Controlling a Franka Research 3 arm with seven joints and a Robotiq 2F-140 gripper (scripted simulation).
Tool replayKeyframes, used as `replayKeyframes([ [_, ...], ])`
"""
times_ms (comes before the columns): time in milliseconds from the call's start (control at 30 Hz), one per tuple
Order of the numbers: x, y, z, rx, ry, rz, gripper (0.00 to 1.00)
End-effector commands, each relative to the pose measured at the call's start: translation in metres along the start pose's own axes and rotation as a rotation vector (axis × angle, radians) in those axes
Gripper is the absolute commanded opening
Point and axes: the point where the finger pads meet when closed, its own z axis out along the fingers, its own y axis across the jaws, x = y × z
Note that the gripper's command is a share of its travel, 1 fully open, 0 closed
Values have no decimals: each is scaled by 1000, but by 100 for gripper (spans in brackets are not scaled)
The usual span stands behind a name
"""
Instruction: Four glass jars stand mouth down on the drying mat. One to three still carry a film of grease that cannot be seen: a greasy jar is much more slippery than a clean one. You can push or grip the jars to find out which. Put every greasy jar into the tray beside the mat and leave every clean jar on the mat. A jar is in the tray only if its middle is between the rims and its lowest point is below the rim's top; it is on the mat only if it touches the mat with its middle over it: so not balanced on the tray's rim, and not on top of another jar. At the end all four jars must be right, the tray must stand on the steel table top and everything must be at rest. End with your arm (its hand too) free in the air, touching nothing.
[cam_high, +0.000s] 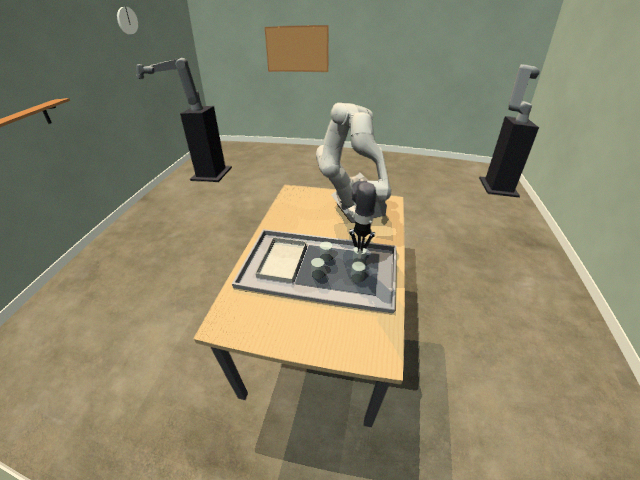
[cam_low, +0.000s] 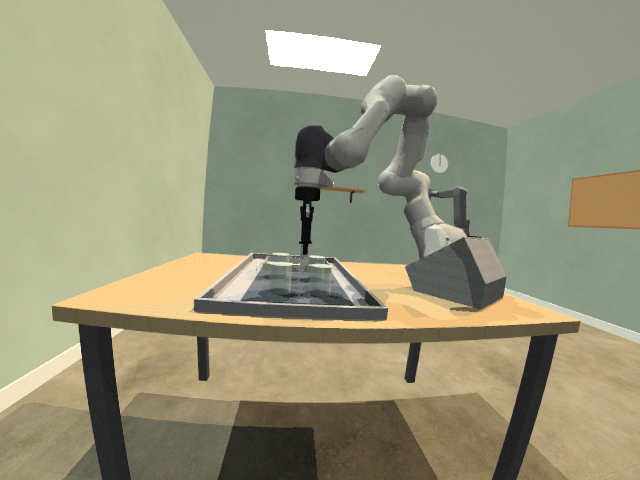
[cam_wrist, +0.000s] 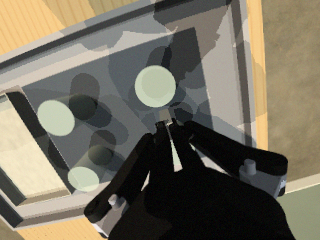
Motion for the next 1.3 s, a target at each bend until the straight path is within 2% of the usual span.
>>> replayKeyframes([
  [0,-8,3,11,-8,-25,7,0],
  [67,-9,3,16,-8,-25,7,0],
  [1267,-11,3,15,-8,-25,7,0],
])
